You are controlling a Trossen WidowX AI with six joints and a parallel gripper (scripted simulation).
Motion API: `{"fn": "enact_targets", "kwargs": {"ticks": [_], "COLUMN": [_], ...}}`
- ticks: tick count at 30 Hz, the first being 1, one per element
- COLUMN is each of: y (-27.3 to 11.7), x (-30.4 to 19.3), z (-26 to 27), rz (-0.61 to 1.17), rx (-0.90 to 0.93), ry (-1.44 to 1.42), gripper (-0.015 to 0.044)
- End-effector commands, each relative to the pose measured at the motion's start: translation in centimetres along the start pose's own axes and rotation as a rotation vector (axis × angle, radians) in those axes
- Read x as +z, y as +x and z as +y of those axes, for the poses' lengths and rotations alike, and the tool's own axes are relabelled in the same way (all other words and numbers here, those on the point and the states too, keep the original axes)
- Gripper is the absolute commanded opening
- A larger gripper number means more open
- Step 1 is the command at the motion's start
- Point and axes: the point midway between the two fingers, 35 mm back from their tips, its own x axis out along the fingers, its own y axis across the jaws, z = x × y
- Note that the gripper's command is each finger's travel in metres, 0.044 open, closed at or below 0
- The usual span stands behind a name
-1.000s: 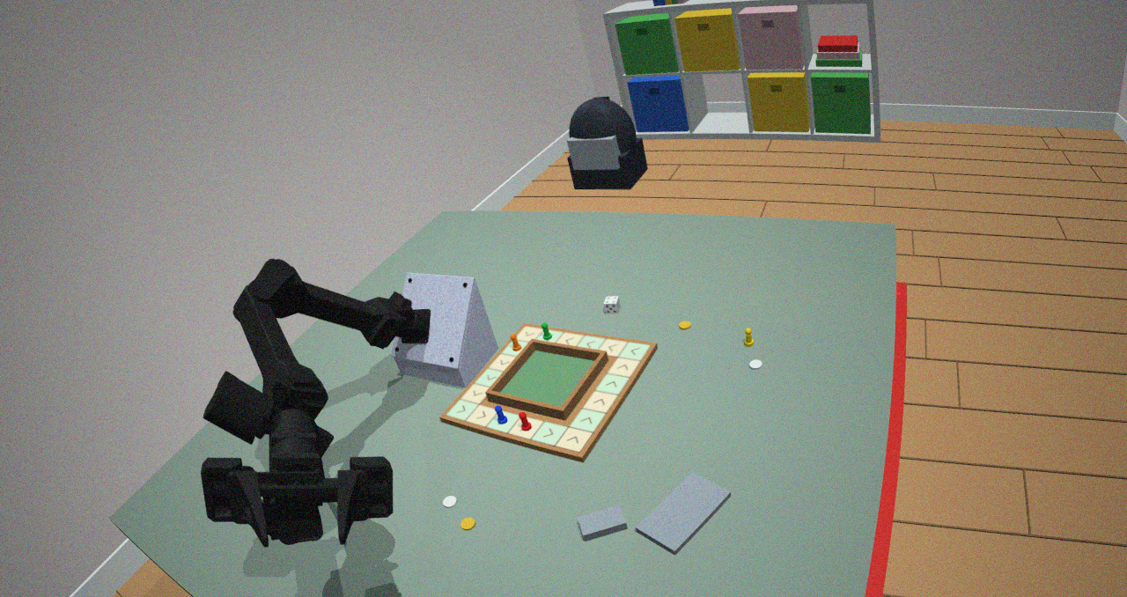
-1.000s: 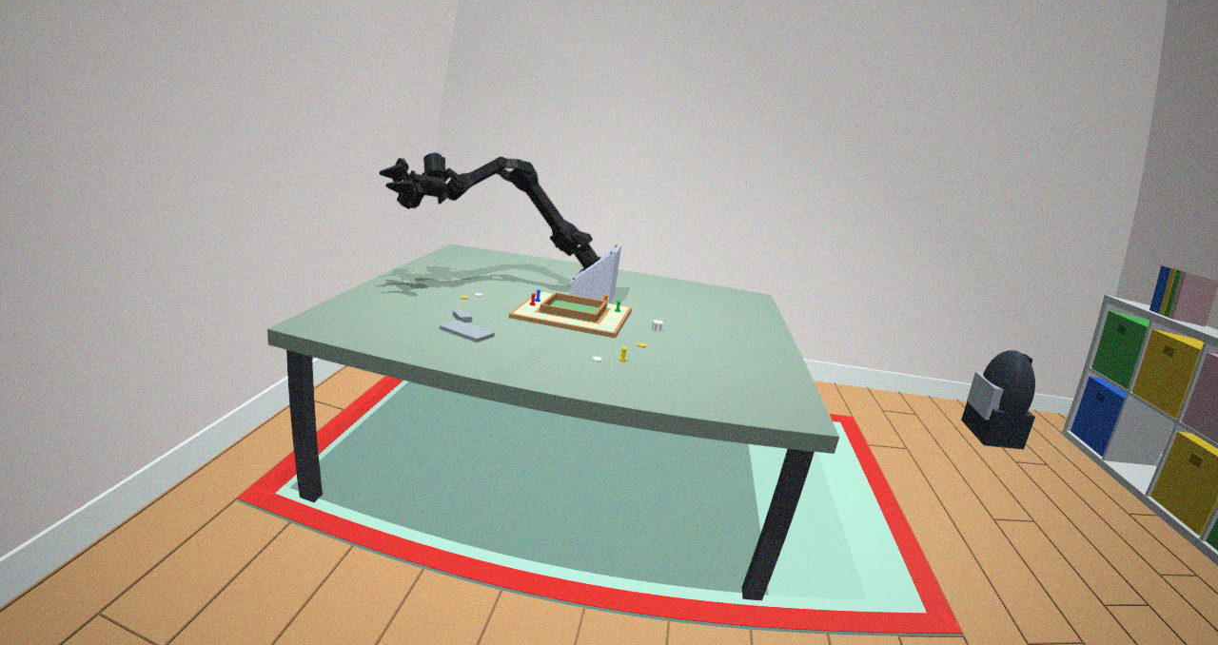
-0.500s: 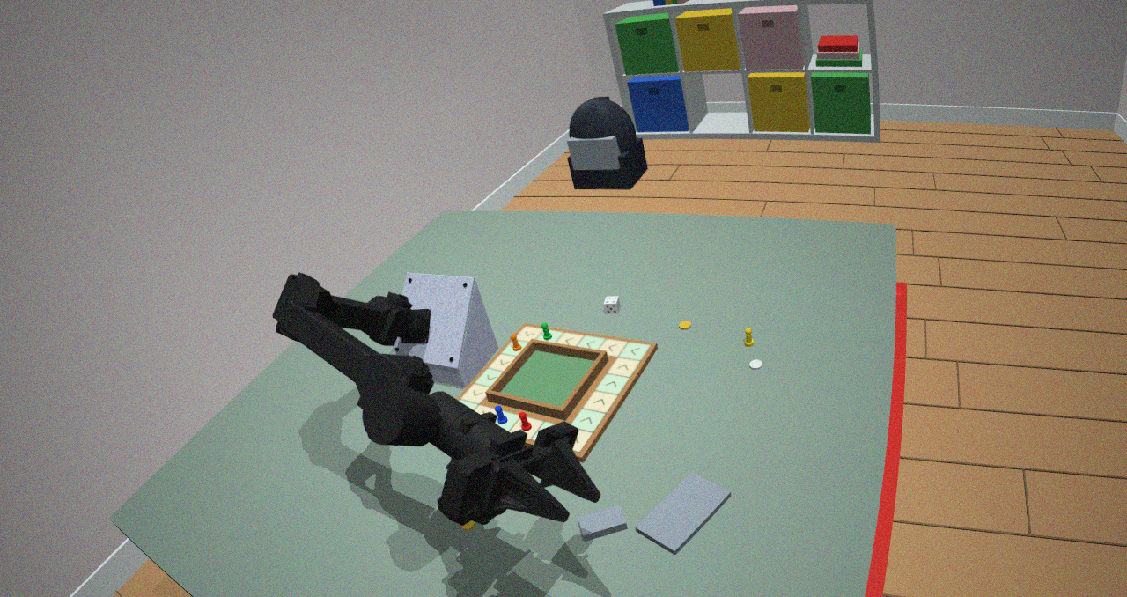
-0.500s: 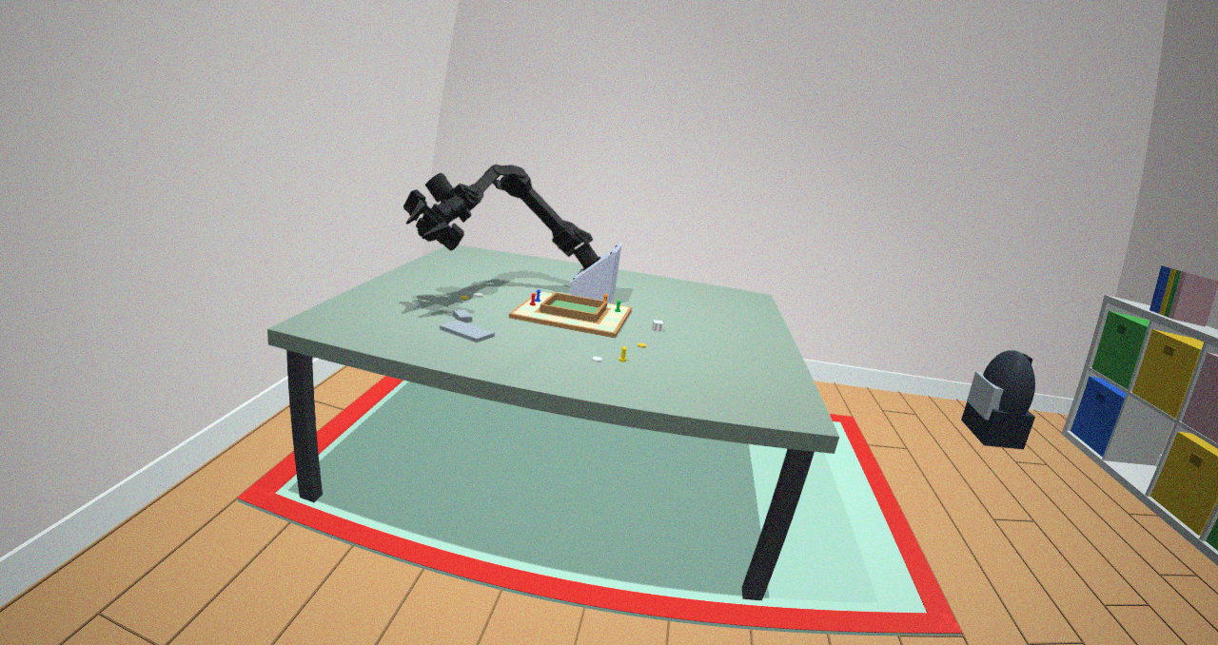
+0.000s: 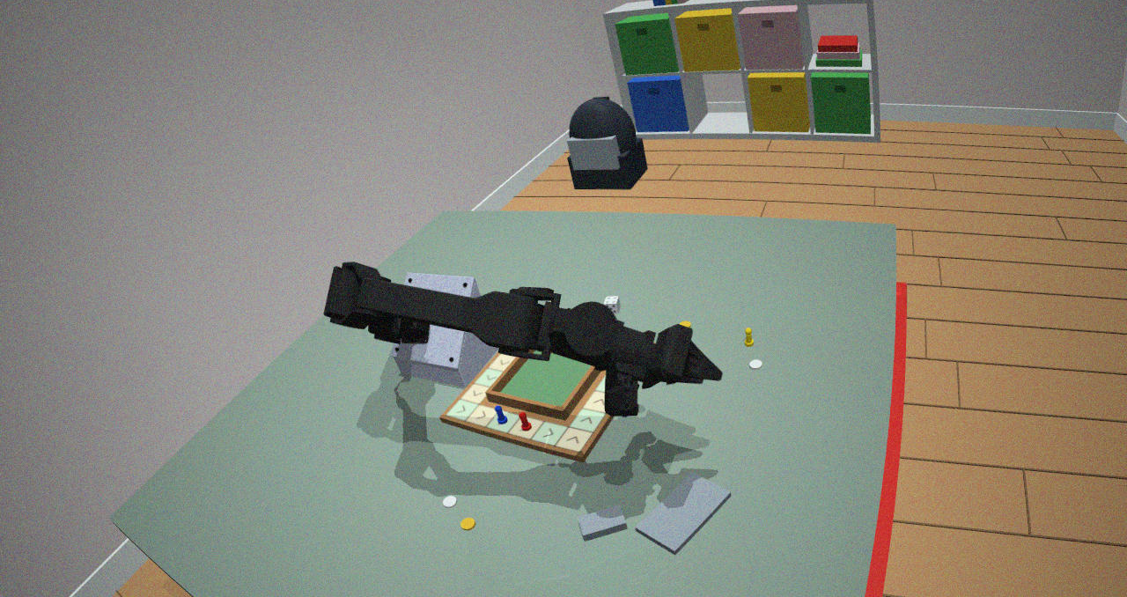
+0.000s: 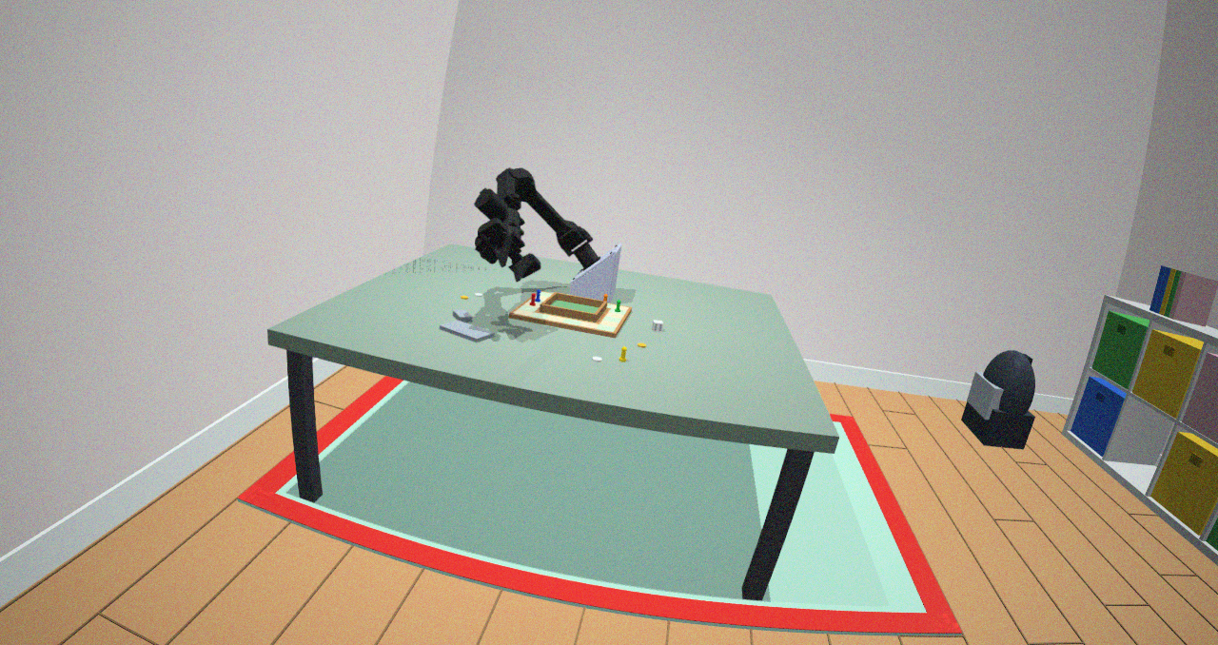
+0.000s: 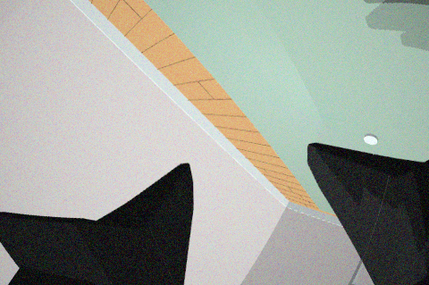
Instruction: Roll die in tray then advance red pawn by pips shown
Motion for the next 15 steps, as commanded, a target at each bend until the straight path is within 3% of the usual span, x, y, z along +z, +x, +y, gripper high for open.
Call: {"fn": "enact_targets", "kwargs": {"ticks": [1, 8, 15], "y": [1.8, 2.6, 0.5], "x": [-5.1, -13.0, -18.8], "z": [-4.4, -14.0, -24.2], "rz": [0.044, 0.132, 0.231], "rx": [-0.148, -0.423, -0.696], "ry": [-0.175, -0.538, -0.985], "gripper": [0.0275, 0.0275, 0.0275]}}
